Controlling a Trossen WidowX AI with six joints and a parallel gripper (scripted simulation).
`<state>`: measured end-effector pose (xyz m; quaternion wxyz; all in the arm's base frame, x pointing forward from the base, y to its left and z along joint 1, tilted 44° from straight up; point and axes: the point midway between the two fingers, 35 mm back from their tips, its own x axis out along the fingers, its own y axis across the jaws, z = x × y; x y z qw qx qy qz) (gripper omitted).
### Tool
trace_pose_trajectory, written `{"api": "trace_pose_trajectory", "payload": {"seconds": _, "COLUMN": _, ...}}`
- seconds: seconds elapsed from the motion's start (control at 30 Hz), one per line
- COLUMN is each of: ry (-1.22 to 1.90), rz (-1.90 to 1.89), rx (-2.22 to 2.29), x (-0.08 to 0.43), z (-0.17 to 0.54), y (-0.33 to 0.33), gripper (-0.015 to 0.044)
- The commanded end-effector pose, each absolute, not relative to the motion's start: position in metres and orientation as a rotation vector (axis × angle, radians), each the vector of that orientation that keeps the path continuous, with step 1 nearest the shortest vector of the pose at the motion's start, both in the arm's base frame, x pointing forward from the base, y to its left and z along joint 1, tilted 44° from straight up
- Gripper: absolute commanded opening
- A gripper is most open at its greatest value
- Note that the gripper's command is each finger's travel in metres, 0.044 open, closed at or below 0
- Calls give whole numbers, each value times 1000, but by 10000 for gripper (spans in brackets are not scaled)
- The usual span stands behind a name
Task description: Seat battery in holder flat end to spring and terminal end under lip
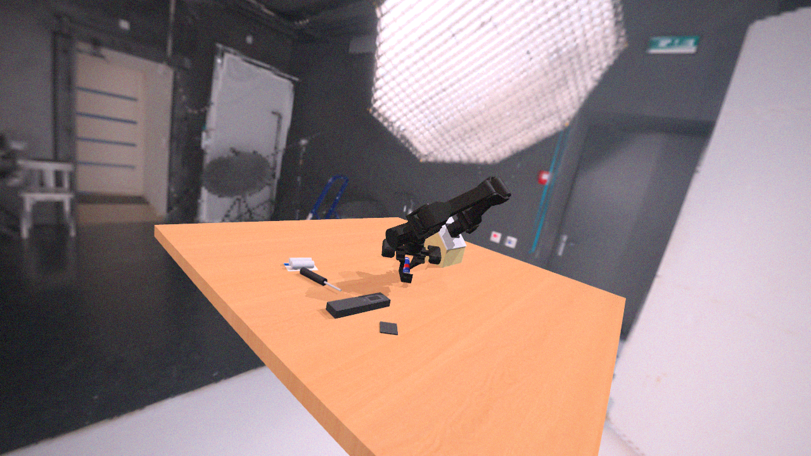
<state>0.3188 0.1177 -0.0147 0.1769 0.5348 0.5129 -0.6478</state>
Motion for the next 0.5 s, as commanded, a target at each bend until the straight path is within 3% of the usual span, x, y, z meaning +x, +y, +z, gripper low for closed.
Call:
{"api": "trace_pose_trajectory", "payload": {"seconds": 0.0, "ry": 1443, "rz": -1844, "rx": 1507, "x": 320, "z": -15, "y": 118, "gripper": 74}}
{"api": "trace_pose_trajectory", "payload": {"seconds": 0.47, "ry": 1448, "rz": -1847, "rx": 1504, "x": 326, "z": -11, "y": 125, "gripper": 74}}
